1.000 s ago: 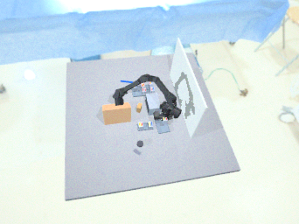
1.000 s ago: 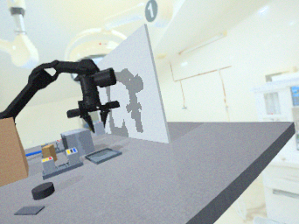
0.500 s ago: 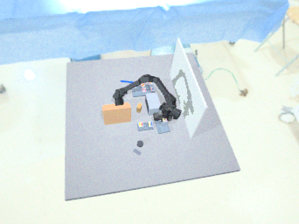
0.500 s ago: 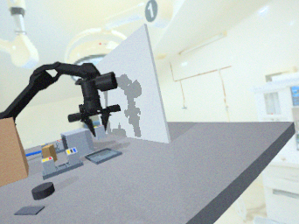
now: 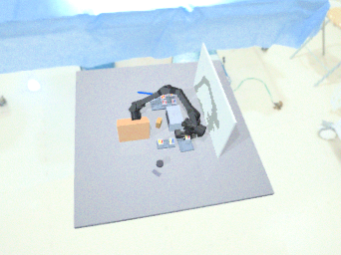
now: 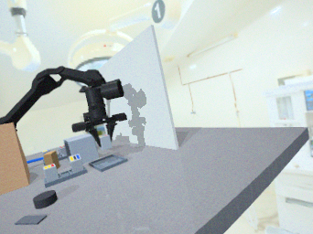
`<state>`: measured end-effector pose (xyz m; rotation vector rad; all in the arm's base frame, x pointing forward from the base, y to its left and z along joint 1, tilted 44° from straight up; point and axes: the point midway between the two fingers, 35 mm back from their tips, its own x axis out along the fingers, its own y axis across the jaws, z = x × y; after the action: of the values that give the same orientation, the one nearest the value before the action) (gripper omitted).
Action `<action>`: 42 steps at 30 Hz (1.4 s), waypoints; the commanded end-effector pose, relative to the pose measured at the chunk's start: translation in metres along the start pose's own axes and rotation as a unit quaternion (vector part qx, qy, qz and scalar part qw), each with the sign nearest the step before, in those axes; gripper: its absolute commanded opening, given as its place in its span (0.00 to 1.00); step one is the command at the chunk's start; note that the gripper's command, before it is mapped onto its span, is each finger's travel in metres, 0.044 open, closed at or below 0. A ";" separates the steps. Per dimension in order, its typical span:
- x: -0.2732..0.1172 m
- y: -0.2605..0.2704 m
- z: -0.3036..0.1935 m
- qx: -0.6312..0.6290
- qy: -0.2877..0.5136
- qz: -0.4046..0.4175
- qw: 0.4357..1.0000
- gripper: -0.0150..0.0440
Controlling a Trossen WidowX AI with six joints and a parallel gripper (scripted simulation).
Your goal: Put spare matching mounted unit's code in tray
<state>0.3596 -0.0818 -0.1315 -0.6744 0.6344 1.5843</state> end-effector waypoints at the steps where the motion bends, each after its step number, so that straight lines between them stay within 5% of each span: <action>1: 0.004 0.000 0.000 0.002 -0.002 -0.002 1.000 0.25; 42: 0.043 0.004 0.003 0.001 -0.004 -0.002 1.000 0.25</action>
<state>0.3516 -0.0533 -0.1589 -0.6716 0.6308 1.5859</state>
